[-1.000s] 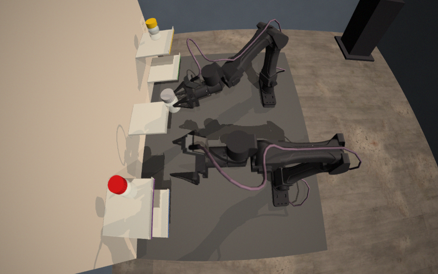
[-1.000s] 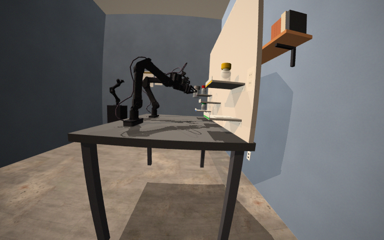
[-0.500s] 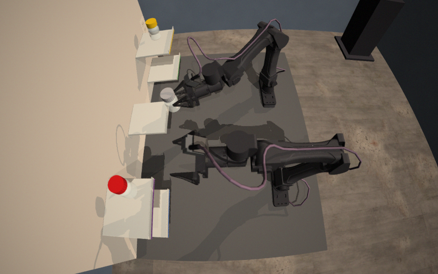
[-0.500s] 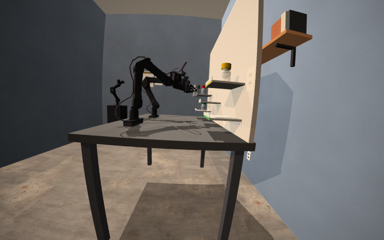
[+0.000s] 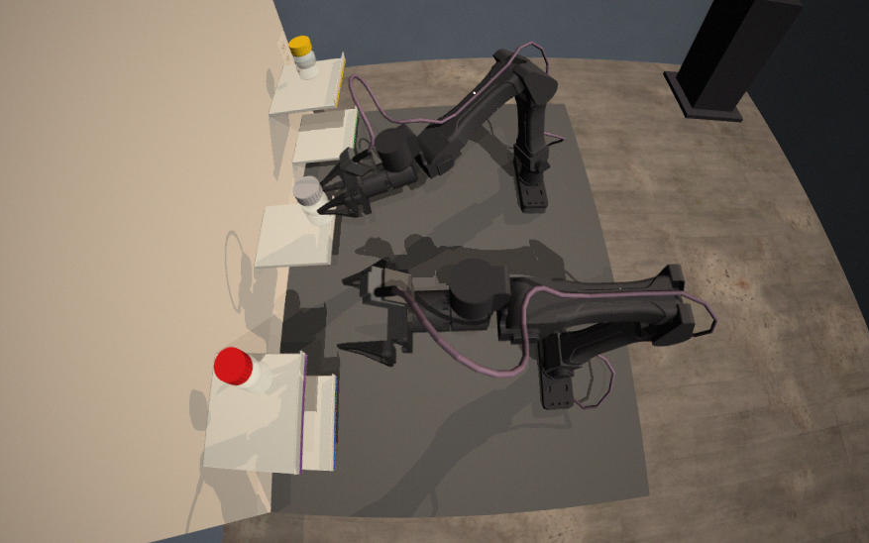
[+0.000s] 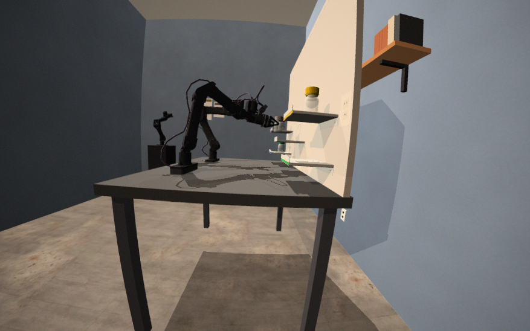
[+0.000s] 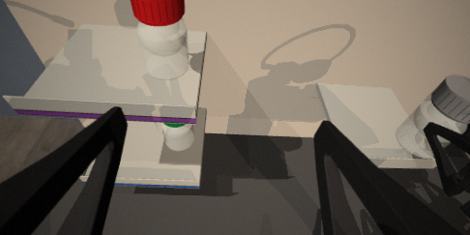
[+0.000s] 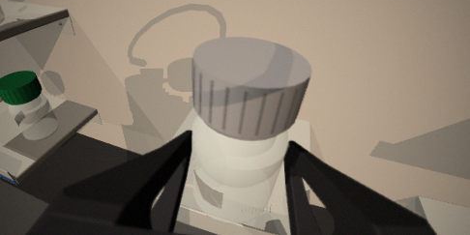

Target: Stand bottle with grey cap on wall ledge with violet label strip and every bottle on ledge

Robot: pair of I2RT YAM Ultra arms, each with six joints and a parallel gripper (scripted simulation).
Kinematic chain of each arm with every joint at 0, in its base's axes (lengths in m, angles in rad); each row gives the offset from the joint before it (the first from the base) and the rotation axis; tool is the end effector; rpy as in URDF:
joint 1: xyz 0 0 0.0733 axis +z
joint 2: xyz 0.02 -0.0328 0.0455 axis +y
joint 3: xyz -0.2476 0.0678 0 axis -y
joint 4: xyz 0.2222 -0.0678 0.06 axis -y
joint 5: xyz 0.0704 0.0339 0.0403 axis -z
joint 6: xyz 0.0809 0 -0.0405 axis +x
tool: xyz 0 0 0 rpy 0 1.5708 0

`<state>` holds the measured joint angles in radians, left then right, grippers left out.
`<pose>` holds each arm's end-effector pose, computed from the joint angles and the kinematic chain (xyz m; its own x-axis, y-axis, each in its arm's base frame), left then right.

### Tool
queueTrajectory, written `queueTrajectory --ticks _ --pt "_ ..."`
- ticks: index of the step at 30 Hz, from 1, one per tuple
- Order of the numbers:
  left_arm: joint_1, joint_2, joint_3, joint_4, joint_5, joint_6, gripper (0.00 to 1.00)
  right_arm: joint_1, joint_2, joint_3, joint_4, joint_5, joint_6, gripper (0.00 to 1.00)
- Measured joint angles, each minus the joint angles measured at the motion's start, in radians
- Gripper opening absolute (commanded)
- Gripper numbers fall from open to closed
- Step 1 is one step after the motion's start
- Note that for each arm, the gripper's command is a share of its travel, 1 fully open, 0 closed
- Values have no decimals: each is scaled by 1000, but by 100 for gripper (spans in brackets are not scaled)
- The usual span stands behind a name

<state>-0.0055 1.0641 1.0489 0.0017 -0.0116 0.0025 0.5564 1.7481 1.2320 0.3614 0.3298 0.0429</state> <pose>0.2742 0.0005 0.3897 -0.0135 0.0026 -0.9999 -0.0061 1.0000 0.0027 0.3798 0.2067 0.2822 -0.1405 -0.0396 -0.9893 -0.2221 0.9750 -0.0075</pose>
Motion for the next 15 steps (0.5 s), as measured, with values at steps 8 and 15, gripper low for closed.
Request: queueTrajectory --ticks 8,15 --pt "0 0 0 0 0 0 100 -20 88 96 4 -16 0 50" --pt "0 0 0 0 0 0 100 -21 110 132 5 -18 0 50"
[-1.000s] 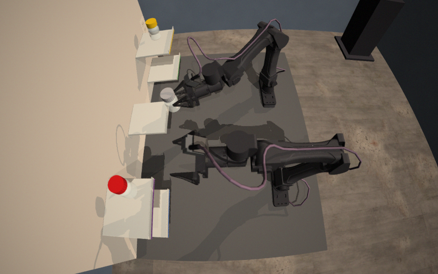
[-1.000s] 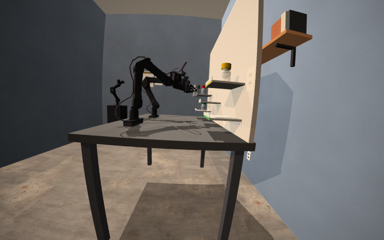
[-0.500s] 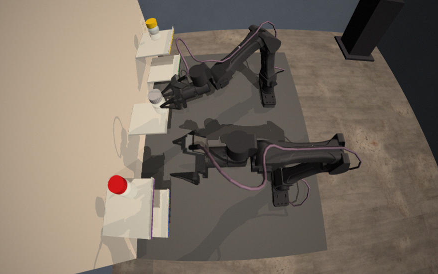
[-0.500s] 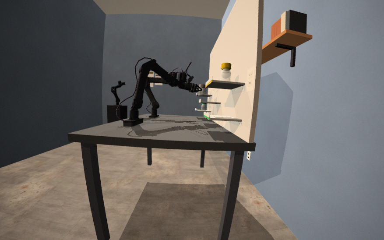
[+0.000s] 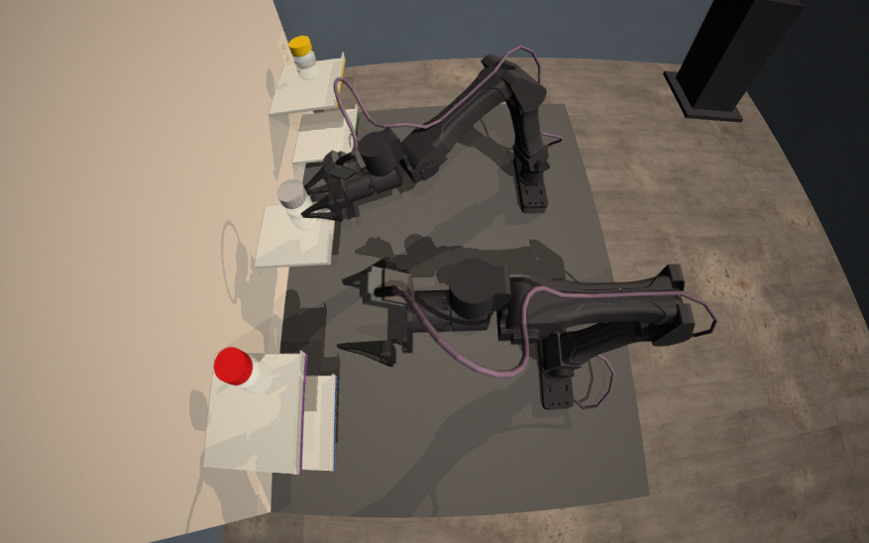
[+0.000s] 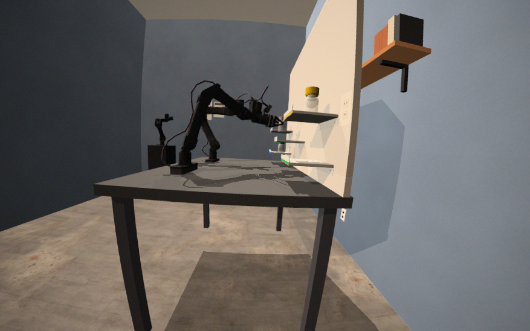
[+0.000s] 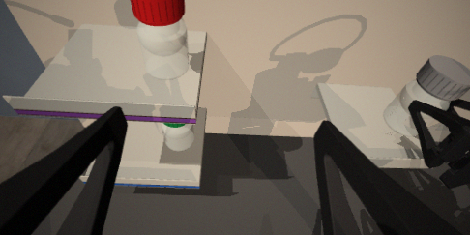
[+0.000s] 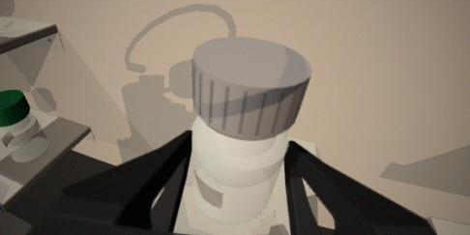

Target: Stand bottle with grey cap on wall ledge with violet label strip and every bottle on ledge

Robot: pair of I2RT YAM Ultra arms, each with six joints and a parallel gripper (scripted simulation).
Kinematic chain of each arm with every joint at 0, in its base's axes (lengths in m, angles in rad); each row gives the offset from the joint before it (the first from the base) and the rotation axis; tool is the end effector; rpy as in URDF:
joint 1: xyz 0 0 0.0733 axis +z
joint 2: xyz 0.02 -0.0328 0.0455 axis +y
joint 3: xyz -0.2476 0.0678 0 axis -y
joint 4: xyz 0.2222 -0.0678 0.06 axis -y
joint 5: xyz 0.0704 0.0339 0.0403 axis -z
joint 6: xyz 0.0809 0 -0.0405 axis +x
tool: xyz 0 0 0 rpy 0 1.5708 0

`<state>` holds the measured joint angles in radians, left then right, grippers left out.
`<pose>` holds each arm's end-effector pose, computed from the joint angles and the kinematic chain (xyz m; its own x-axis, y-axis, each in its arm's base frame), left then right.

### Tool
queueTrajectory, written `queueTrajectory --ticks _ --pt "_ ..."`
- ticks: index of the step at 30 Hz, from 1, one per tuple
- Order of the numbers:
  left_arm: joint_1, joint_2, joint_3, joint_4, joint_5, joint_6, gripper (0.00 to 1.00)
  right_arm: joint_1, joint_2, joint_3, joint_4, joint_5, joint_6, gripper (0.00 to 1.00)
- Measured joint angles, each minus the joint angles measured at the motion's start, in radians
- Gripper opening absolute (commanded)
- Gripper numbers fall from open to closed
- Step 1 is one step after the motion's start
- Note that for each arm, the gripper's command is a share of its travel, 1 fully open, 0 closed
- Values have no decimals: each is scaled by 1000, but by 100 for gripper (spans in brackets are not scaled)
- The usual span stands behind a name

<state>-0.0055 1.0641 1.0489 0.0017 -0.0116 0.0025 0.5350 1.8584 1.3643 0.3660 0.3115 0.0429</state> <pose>0.2742 0.0005 0.3897 -0.0135 0.0026 -0.9999 -0.0061 1.0000 0.0027 0.4082 0.2144 0.2846 -0.1194 -0.0233 -0.9926 -0.2189 0.9757 0.0034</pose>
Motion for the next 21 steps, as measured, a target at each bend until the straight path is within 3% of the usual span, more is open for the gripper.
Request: queueTrajectory --ticks 21 --pt "0 0 0 0 0 0 100 0 14 -4 82 -4 -2 50"
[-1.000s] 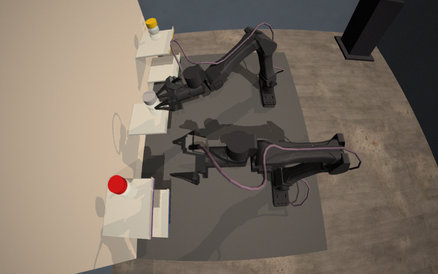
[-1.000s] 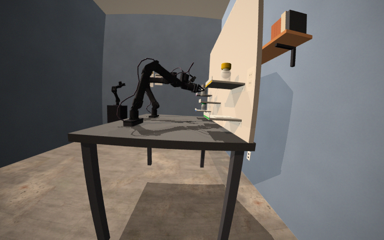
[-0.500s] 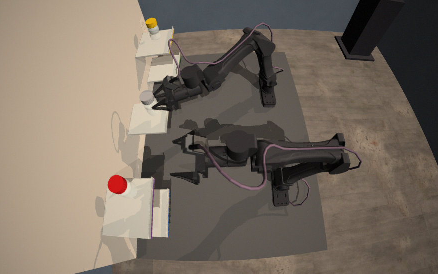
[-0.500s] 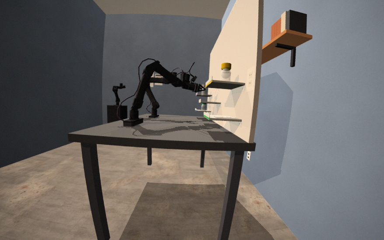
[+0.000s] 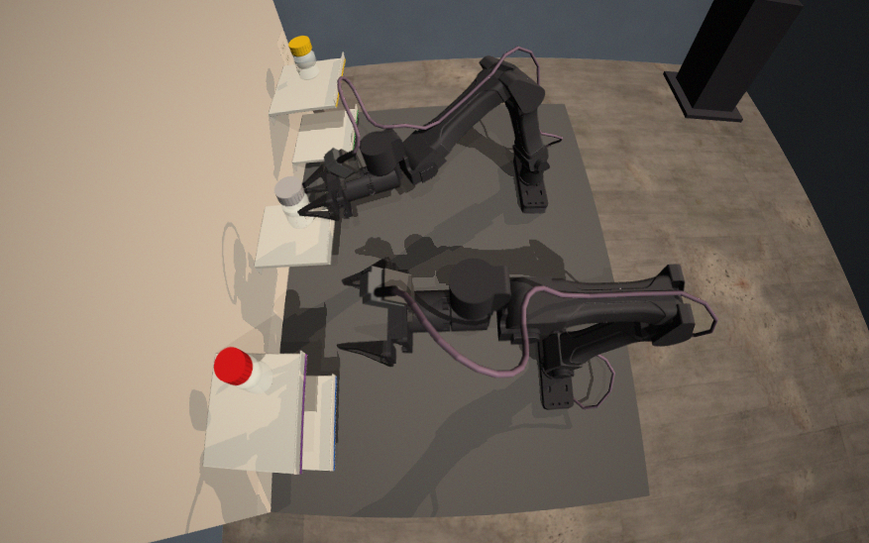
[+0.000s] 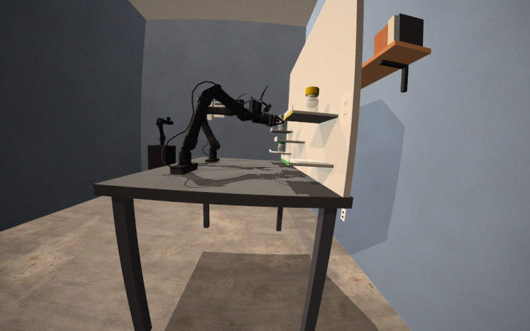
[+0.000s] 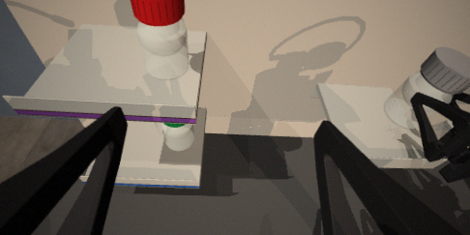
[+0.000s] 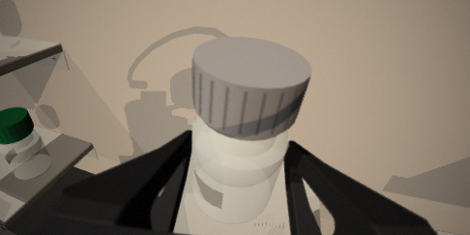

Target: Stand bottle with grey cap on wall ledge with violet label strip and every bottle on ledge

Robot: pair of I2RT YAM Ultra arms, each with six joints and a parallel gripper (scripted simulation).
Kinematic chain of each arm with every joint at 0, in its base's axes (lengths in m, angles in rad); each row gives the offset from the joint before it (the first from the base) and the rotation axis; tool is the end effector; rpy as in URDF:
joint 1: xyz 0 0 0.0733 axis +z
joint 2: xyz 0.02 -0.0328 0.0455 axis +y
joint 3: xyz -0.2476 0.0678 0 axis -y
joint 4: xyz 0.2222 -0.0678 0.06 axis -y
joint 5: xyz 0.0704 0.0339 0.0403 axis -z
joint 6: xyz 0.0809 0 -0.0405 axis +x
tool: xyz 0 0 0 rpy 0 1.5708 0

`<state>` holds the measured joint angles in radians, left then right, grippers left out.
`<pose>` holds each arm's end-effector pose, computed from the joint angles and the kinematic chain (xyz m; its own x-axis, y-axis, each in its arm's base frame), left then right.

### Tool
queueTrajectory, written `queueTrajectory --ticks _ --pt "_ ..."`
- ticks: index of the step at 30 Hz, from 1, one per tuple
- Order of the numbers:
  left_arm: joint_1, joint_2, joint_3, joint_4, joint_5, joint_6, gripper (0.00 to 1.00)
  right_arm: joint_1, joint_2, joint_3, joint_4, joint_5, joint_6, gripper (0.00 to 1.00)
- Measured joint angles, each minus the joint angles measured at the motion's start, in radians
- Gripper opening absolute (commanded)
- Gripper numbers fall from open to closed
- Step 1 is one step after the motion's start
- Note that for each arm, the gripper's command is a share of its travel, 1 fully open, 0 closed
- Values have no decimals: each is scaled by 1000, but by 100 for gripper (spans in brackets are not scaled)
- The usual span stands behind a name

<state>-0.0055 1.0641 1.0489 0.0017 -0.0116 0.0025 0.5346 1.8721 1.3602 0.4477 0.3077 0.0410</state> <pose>0.2742 0.0005 0.3897 -0.0135 0.0026 -0.9999 -0.0061 1.0000 0.0027 0.4110 0.2162 0.2891 -0.0644 0.0073 -0.9979 -0.2230 0.9746 0.0215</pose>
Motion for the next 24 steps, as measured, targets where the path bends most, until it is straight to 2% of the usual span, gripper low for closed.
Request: queueTrajectory --ticks 24 --pt "0 0 0 0 0 0 100 -4 24 -43 43 0 0 50"
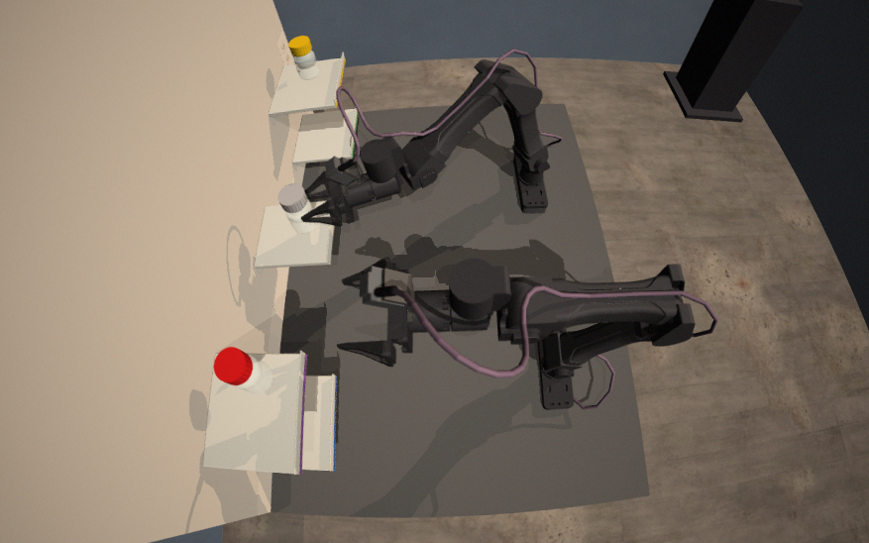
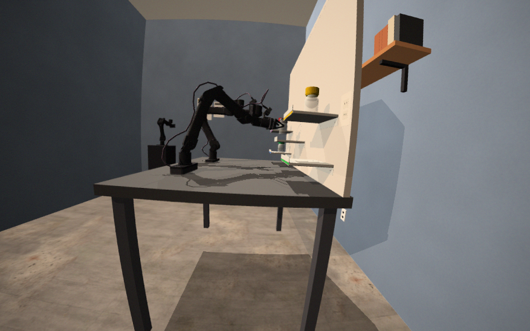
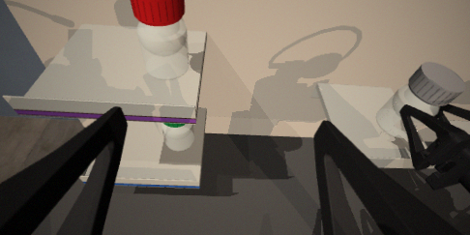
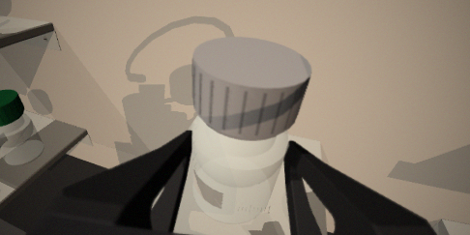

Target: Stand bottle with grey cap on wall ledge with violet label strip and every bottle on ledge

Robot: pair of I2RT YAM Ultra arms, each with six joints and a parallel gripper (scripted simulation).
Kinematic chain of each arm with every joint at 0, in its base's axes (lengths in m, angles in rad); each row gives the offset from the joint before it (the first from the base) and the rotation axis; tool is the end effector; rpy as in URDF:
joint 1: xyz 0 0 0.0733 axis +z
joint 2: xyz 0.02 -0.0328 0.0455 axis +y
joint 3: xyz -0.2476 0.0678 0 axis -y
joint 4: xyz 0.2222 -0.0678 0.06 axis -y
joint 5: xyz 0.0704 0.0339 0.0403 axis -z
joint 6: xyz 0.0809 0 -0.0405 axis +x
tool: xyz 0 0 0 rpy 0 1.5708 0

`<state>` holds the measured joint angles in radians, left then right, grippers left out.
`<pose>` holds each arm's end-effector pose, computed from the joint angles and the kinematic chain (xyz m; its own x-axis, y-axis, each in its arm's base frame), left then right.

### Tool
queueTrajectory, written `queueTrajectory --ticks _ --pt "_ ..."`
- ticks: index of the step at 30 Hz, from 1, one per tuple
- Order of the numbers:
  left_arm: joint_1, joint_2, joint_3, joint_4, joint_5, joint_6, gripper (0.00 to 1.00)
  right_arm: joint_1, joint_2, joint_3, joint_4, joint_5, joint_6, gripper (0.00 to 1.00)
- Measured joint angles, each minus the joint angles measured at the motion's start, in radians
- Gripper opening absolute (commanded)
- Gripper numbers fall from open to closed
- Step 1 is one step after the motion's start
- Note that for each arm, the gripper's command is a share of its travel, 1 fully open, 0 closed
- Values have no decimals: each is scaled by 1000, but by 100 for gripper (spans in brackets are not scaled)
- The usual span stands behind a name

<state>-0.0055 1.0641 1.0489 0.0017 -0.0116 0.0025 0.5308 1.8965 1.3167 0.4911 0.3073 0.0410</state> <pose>0.2742 0.0005 0.3897 -0.0135 0.0026 -0.9999 -0.0061 1.0000 0.0027 0.4128 0.2152 0.2686 -0.0855 -0.0049 -0.9963 -0.2194 0.9755 0.0141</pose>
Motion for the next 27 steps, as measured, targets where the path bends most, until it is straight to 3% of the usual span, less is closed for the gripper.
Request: queueTrajectory --ticks 27 --pt "0 0 0 0 0 0 100 -3 39 -82 95 -3 -5 50"
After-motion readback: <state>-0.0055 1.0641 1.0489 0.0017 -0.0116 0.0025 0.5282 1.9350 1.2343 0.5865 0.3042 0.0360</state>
